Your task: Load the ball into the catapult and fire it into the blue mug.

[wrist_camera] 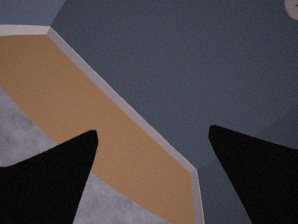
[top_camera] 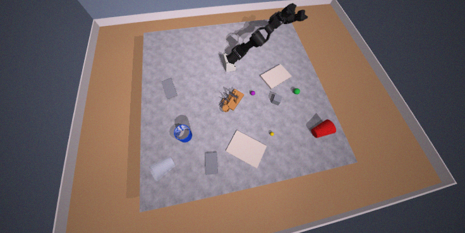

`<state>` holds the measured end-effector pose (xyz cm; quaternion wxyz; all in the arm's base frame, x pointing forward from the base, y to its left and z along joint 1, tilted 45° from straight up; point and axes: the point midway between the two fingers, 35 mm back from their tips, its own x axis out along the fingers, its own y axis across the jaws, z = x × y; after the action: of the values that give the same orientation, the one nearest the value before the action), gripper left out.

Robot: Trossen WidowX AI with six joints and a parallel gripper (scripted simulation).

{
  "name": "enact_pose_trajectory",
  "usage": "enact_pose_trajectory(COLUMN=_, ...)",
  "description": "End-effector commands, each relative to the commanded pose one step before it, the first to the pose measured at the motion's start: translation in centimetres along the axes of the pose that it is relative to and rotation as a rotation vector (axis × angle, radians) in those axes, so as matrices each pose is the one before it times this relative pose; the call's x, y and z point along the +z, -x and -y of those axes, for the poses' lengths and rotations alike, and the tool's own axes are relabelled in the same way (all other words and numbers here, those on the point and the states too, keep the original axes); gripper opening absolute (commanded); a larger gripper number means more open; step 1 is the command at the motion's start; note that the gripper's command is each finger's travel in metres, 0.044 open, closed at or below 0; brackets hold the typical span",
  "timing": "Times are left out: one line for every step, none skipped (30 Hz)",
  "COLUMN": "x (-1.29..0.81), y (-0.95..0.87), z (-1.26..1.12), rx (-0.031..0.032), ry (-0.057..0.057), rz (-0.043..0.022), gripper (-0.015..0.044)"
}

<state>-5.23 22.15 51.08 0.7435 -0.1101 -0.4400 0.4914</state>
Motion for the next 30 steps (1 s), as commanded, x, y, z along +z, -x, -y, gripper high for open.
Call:
enact_pose_trajectory(x=-0.025, y=-0.022, z=-0.015, rx=0.00012, ry=0.0026, rz=-0.00073, gripper=0.0426)
enact_pose_trajectory(x=-0.077, y=-0.067, z=-0.044, rx=0.00037, ry=0.0078, rz=-0.00221, gripper=0.044)
enact_pose_trajectory(x=-0.13, y=-0.112, z=-0.073, rx=0.00066, ry=0.013, rz=-0.00373, gripper=0.044)
enact_pose_trajectory(x=-0.184, y=-0.158, z=-0.103, rx=0.00102, ry=0.0181, rz=-0.0053, gripper=0.044)
enact_pose_trajectory(x=-0.241, y=-0.204, z=-0.134, rx=0.00148, ry=0.0232, rz=-0.00695, gripper=0.044)
enact_pose_trajectory(x=-0.301, y=-0.251, z=-0.167, rx=0.00208, ry=0.0281, rz=-0.00869, gripper=0.044)
enact_pose_trajectory(x=-0.335, y=-0.276, z=-0.186, rx=0.0026, ry=0.0305, rz=-0.00972, gripper=0.044)
enact_pose_trajectory(x=-0.344, y=-0.279, z=-0.192, rx=0.00296, ry=0.0303, rz=-0.00999, gripper=0.044)
enact_pose_trajectory(x=-0.351, y=-0.281, z=-0.197, rx=0.00332, ry=0.03, rz=-0.01023, gripper=0.044)
enact_pose_trajectory(x=-0.359, y=-0.283, z=-0.202, rx=0.00369, ry=0.0298, rz=-0.01046, gripper=0.044)
enact_pose_trajectory(x=-0.388, y=-0.303, z=-0.219, rx=0.00429, ry=0.0311, rz=-0.01133, gripper=0.044)
enact_pose_trajectory(x=-0.403, y=-0.311, z=-0.23, rx=0.0048, ry=0.0314, rz=-0.01177, gripper=0.044)
enact_pose_trajectory(x=-0.412, y=-0.313, z=-0.237, rx=0.00523, ry=0.031, rz=-0.012, gripper=0.044)
enact_pose_trajectory(x=-0.42, y=-0.315, z=-0.244, rx=0.00568, ry=0.0307, rz=-0.01221, gripper=0.044)
enact_pose_trajectory(x=-0.428, y=-0.318, z=-0.251, rx=0.00612, ry=0.0304, rz=-0.01241, gripper=0.044)
enact_pose_trajectory(x=-0.435, y=-0.32, z=-0.258, rx=0.00657, ry=0.03, rz=-0.0126, gripper=0.044)
enact_pose_trajectory(x=-0.443, y=-0.322, z=-0.266, rx=0.00702, ry=0.0297, rz=-0.01277, gripper=0.044)
enact_pose_trajectory(x=-0.45, y=-0.324, z=-0.273, rx=0.00747, ry=0.0293, rz=-0.01293, gripper=0.044)
enact_pose_trajectory(x=-0.458, y=-0.326, z=-0.281, rx=0.00793, ry=0.0289, rz=-0.01307, gripper=0.044)
enact_pose_trajectory(x=-0.465, y=-0.327, z=-0.289, rx=0.00838, ry=0.0286, rz=-0.0132, gripper=0.044)
enact_pose_trajectory(x=-0.488, y=-0.34, z=-0.306, rx=0.00912, ry=0.029, rz=-0.01379, gripper=0.044)
enact_pose_trajectory(x=-0.514, y=-0.355, z=-0.316, rx=0.00965, ry=0.0282, rz=-0.01452, gripper=0.044)
enact_pose_trajectory(x=-0.522, y=-0.357, z=-0.325, rx=0.01014, ry=0.0277, rz=-0.01463, gripper=0.044)
enact_pose_trajectory(x=-0.53, y=-0.359, z=-0.334, rx=0.01063, ry=0.0273, rz=-0.01473, gripper=0.044)
enact_pose_trajectory(x=-0.538, y=-0.36, z=-0.342, rx=0.01112, ry=0.0268, rz=-0.01481, gripper=0.044)
enact_pose_trajectory(x=-0.545, y=-0.361, z=-0.351, rx=0.01161, ry=0.0263, rz=-0.01487, gripper=0.044)
enact_pose_trajectory(x=-0.552, y=-0.362, z=-0.36, rx=0.01209, ry=0.0259, rz=-0.01492, gripper=0.044)
enact_pose_trajectory(x=-0.559, y=-0.363, z=-0.369, rx=0.01257, ry=0.0254, rz=-0.01495, gripper=0.044)
enact_pose_trajectory(x=-0.565, y=-0.364, z=-0.379, rx=0.01305, ry=0.0249, rz=-0.01497, gripper=0.044)
enact_pose_trajectory(x=-0.572, y=-0.364, z=-0.388, rx=0.01352, ry=0.0244, rz=-0.01497, gripper=0.044)
